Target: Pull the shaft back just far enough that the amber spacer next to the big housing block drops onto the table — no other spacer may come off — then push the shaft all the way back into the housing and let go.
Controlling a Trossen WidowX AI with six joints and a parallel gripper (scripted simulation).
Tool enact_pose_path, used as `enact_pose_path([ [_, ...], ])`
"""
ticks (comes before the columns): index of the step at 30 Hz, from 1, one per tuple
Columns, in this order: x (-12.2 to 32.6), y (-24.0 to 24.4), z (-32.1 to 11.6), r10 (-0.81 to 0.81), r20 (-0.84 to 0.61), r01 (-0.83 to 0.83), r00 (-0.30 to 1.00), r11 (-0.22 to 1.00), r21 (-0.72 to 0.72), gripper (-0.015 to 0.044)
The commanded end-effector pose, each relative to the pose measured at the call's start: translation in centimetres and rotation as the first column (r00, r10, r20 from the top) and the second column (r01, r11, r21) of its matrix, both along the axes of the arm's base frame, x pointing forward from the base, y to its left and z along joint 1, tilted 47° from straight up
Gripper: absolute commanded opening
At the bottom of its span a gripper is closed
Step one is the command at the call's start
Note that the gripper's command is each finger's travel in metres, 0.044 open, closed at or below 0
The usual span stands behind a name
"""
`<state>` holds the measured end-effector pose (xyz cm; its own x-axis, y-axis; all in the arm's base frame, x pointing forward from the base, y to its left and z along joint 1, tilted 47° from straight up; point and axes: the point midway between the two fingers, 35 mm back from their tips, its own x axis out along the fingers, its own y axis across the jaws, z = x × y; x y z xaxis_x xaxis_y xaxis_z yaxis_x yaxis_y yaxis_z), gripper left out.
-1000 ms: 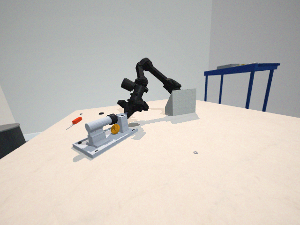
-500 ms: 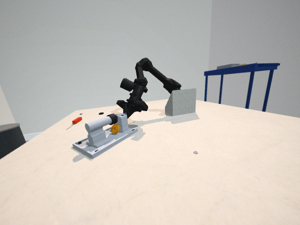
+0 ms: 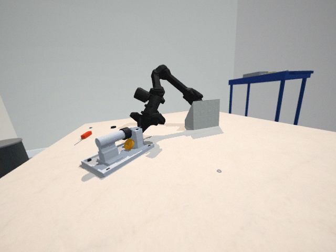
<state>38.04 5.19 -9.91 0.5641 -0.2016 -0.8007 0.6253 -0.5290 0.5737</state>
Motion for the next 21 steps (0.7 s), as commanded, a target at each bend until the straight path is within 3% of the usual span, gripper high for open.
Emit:
enact_pose_path([
  [1, 0.29, 0.24, -0.15, 0.000, 0.003, 0.000, 1.000, 1.000, 0.006, 0.0000],
  [8, 0.31, 0.25, -0.15, 0.000, 0.003, 0.000, 1.000, 1.000, 0.006, 0.0000],
  [21, -0.06, 0.05, 0.13, -0.001, -0.001, 0.001, 1.000, 1.000, -0.002, 0.0341],
])
